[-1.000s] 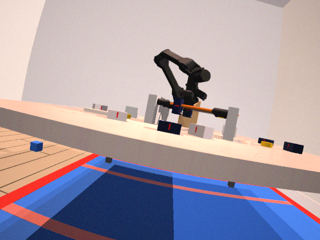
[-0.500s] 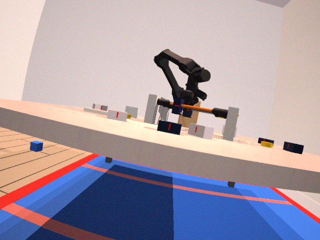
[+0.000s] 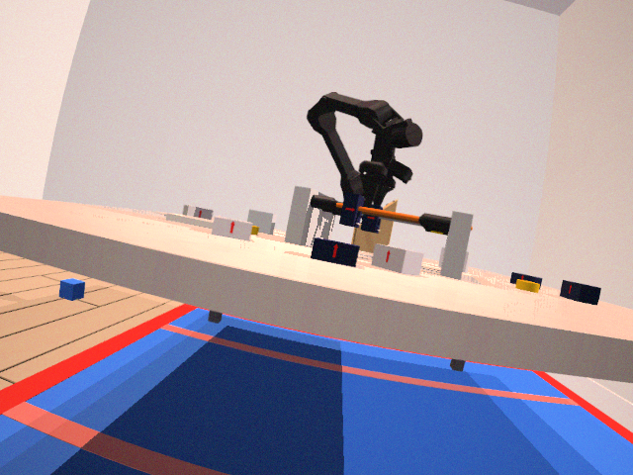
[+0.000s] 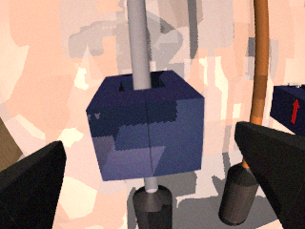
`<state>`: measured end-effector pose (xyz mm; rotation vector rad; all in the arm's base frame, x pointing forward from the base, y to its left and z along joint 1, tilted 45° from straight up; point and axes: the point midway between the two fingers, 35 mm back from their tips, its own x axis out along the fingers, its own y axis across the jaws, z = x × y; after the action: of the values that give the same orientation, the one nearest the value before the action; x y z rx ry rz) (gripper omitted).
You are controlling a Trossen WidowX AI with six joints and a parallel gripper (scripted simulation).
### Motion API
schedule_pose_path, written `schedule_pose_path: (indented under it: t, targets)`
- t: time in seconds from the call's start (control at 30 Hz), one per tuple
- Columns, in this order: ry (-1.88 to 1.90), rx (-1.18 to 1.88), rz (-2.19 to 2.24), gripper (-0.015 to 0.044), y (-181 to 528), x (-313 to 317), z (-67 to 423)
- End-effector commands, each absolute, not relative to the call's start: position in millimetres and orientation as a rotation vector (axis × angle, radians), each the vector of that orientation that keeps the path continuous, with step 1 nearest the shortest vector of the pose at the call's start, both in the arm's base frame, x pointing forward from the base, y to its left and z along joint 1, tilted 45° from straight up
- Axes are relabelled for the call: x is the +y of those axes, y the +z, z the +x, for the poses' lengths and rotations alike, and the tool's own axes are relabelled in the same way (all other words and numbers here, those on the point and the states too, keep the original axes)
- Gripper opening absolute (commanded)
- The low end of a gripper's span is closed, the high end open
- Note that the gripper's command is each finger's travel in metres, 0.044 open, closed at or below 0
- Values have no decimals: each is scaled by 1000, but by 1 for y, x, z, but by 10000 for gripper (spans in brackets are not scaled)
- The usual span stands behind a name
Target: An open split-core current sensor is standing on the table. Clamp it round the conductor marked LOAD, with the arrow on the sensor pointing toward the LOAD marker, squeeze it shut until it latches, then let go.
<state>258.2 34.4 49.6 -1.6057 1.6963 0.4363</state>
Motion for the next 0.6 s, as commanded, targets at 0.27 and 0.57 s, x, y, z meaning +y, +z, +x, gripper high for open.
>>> schedule_pose_path:
  t: [0.27, 0.57]
  targets:
    - [449, 1690, -1607, 440, 95, 77, 251]
    - [449, 1690, -1607, 440, 95, 77, 251]
